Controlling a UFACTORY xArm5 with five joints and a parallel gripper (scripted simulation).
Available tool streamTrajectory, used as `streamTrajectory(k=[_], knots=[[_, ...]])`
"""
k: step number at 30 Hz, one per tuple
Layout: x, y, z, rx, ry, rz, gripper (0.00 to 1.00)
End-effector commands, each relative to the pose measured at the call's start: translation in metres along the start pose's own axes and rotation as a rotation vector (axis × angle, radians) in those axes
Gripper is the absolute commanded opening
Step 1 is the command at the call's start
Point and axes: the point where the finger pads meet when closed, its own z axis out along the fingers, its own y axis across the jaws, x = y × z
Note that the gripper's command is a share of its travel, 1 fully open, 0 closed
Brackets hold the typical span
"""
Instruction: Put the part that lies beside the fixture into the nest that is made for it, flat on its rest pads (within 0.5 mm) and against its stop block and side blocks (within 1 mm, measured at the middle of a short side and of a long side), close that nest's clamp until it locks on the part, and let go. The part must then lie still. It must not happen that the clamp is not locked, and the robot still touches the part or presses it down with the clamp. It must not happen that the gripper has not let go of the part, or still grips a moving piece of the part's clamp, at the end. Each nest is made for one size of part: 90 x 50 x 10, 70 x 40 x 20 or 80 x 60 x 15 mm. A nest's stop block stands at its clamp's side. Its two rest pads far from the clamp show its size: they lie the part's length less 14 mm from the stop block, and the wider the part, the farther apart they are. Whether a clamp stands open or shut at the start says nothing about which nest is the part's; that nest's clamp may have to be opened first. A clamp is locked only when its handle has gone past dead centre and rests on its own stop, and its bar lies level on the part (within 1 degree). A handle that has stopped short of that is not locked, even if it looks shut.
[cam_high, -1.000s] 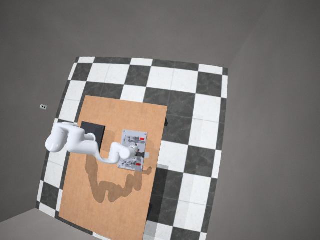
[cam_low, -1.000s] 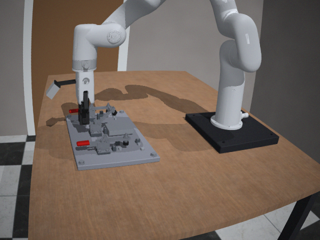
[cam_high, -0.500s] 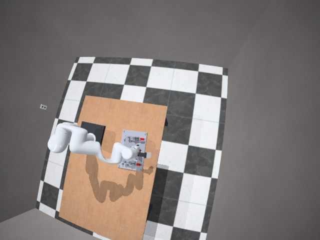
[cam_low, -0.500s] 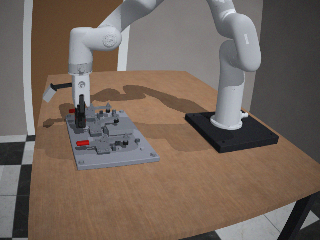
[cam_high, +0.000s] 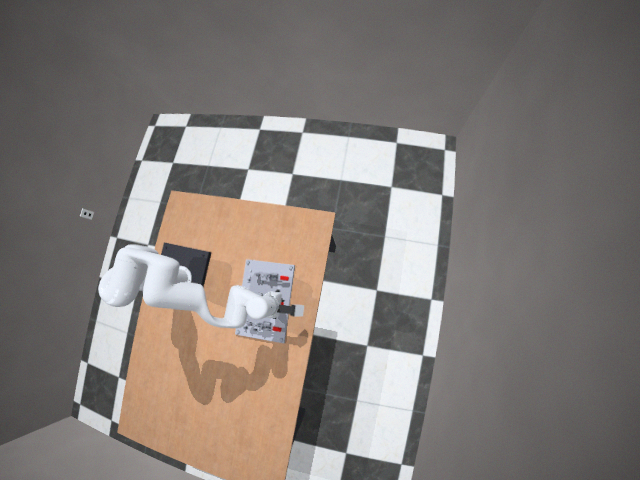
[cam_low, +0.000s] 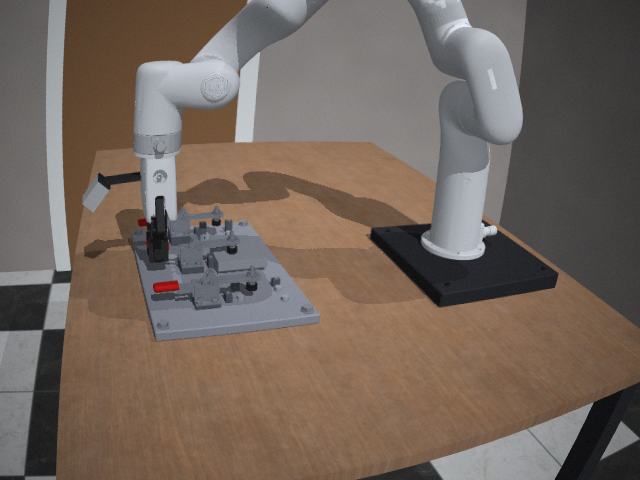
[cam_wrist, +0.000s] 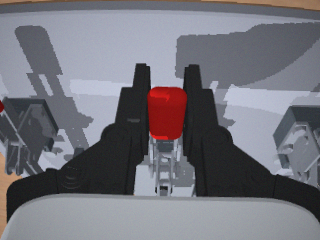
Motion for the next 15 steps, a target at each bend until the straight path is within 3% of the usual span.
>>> streamTrajectory(k=[1, 15], knots=[[0.0011, 0.0002, 0.0006, 0.000, 0.001, 0.000, 0.00], [0.0020, 0.0002, 0.0027, 0.000, 0.001, 0.000, 0.00]])
